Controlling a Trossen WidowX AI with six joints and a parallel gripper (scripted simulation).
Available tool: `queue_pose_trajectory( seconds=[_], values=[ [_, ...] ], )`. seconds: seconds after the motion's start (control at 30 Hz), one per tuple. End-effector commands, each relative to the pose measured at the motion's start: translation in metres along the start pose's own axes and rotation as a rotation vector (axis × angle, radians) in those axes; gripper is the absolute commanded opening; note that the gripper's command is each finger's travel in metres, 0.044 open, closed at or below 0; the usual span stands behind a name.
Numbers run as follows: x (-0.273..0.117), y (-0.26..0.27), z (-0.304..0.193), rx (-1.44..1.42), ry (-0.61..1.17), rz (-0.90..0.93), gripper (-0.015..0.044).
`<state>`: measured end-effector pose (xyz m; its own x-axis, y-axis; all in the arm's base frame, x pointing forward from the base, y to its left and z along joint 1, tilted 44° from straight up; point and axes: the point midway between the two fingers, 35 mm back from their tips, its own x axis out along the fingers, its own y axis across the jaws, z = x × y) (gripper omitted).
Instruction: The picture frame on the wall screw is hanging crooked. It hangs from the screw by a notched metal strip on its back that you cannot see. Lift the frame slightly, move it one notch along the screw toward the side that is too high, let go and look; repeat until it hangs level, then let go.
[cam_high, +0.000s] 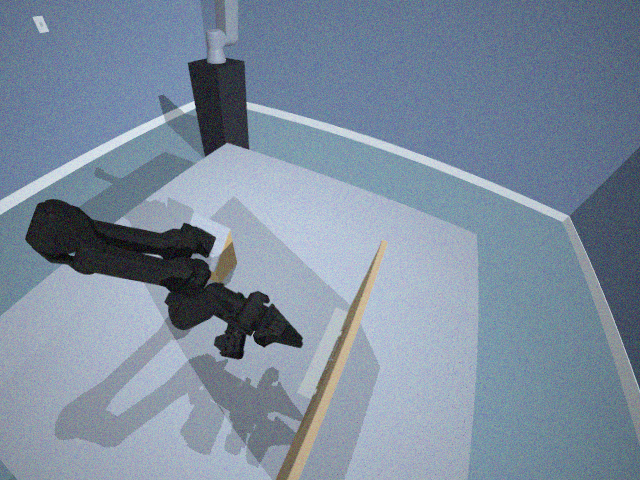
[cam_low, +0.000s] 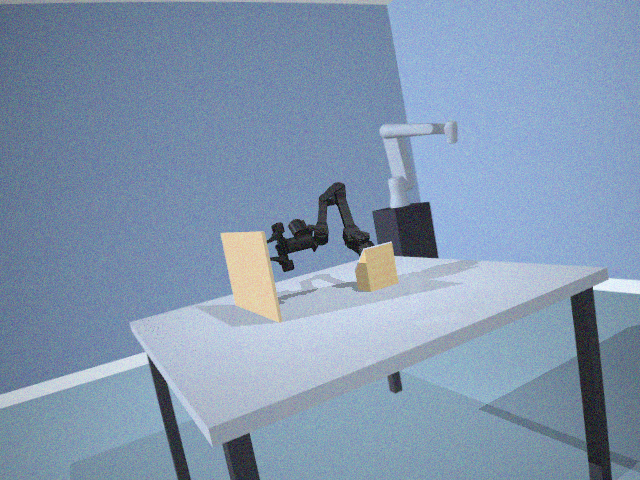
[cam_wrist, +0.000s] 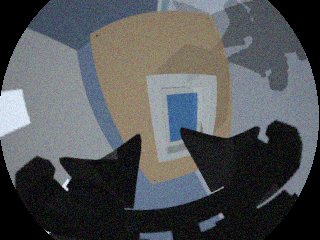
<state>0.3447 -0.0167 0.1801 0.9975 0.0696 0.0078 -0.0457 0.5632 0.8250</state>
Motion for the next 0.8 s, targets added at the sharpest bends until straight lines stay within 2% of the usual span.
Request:
queue_pose_trajectory(
  seconds=[0.0, 0.77],
  values=[
    [0.002, 0.0, 0.0, -0.005, -0.001, 0.001, 0.026],
    [0.027, 0.001, 0.001, -0.005, -0.001, 0.002, 0.026]
  ],
)
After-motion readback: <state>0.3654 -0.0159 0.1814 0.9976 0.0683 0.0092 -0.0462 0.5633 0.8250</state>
